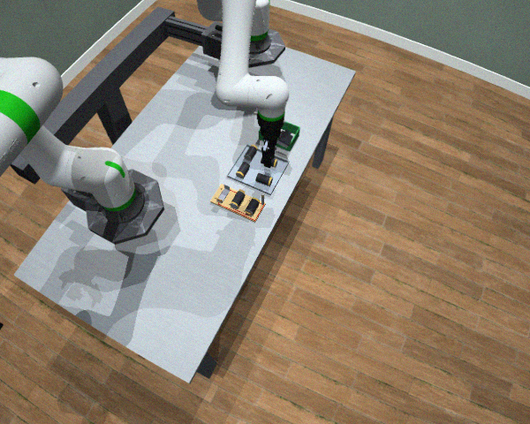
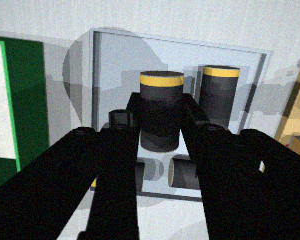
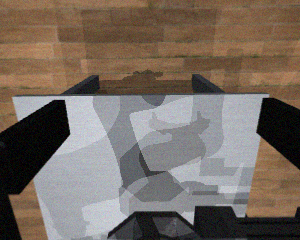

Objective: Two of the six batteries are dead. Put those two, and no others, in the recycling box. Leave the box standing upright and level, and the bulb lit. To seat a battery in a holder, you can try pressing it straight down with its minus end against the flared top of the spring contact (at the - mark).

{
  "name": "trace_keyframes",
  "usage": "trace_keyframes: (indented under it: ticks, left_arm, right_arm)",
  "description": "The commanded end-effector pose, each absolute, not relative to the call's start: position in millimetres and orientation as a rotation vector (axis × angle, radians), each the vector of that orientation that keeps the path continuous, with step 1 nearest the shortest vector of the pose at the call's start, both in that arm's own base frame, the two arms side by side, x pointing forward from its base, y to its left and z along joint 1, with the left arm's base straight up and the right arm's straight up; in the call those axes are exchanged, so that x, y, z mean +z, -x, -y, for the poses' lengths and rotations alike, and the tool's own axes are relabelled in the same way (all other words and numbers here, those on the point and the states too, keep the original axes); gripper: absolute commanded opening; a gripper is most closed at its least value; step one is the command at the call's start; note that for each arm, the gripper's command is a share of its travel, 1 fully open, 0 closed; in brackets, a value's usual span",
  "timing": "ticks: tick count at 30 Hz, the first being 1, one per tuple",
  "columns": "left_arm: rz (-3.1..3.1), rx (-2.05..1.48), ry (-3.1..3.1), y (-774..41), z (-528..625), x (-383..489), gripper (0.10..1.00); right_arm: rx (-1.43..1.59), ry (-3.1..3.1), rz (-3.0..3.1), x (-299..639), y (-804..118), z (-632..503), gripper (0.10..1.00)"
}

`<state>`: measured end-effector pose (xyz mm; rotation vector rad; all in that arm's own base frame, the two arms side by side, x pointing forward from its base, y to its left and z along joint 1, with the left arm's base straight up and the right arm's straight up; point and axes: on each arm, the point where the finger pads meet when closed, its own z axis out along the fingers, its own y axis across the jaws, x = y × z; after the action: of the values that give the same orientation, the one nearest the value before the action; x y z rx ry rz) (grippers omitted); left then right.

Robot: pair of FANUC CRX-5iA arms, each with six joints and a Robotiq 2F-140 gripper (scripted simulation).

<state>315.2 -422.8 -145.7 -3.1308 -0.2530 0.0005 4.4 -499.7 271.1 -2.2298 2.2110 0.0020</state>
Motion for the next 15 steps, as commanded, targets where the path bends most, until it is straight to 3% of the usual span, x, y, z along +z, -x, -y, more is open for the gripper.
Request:
trace_keyframes:
  ticks: [1, 6, 15]
  left_arm:
    - [0.253, -0.001, 3.133, -316, 424, -131, 0.244]
    - [0.253, -0.001, 3.133, -316, 424, -74, 0.244]
    - [0.262, -0.001, 3.132, -316, 424, -74, 0.244]
  right_arm:
    - [0.000, 2.231, -2.212, 272, -4, 500, 1.000]
    - [0.000, 2.231, -2.212, 272, -4, 500, 1.000]
    - [0.000, 2.231, -2.212, 272, -4, 500, 1.000]
